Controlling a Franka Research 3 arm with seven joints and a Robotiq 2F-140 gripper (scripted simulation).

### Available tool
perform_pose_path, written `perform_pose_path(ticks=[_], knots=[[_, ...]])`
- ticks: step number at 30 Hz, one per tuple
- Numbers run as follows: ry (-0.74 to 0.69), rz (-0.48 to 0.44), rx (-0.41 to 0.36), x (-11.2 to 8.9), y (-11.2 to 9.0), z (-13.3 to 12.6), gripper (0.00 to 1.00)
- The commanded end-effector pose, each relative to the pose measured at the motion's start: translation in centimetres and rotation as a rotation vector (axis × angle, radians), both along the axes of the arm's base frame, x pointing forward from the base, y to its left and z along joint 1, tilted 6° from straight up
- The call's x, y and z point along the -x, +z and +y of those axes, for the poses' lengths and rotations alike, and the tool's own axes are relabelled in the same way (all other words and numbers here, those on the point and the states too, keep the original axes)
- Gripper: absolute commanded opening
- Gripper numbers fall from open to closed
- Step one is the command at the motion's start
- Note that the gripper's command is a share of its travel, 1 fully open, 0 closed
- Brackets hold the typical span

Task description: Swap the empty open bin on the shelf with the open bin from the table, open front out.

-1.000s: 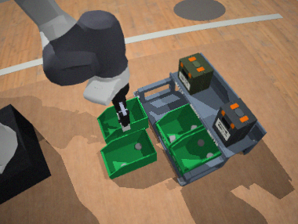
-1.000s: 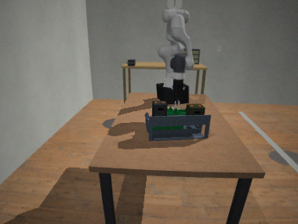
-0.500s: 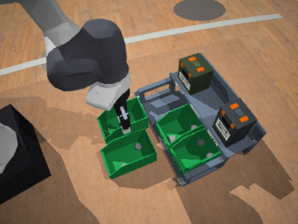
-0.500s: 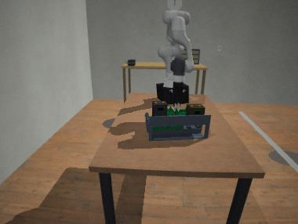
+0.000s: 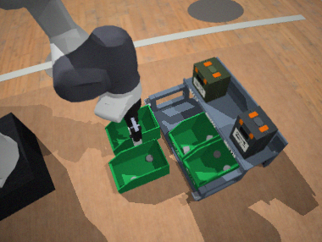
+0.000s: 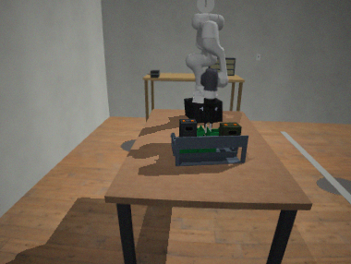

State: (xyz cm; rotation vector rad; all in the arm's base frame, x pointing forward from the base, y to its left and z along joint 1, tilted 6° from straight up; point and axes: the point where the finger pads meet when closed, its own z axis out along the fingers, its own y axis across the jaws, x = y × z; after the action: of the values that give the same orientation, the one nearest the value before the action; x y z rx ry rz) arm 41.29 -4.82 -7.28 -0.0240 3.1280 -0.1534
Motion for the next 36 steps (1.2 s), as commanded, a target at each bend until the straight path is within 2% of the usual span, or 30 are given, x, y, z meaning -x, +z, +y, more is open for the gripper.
perform_pose_path(ticks=[1,15,16,36], knots=[[0.009,-0.007,0.0,-0.29,-0.03,-0.01,0.15],[0.009,-0.007,0.0,-0.29,-0.04,-0.01,0.15],[0.009,-0.007,0.0,-0.29,-0.04,-0.01,0.0],[0.009,-0.007,0.0,-0.29,-0.04,-0.01,0.0]])
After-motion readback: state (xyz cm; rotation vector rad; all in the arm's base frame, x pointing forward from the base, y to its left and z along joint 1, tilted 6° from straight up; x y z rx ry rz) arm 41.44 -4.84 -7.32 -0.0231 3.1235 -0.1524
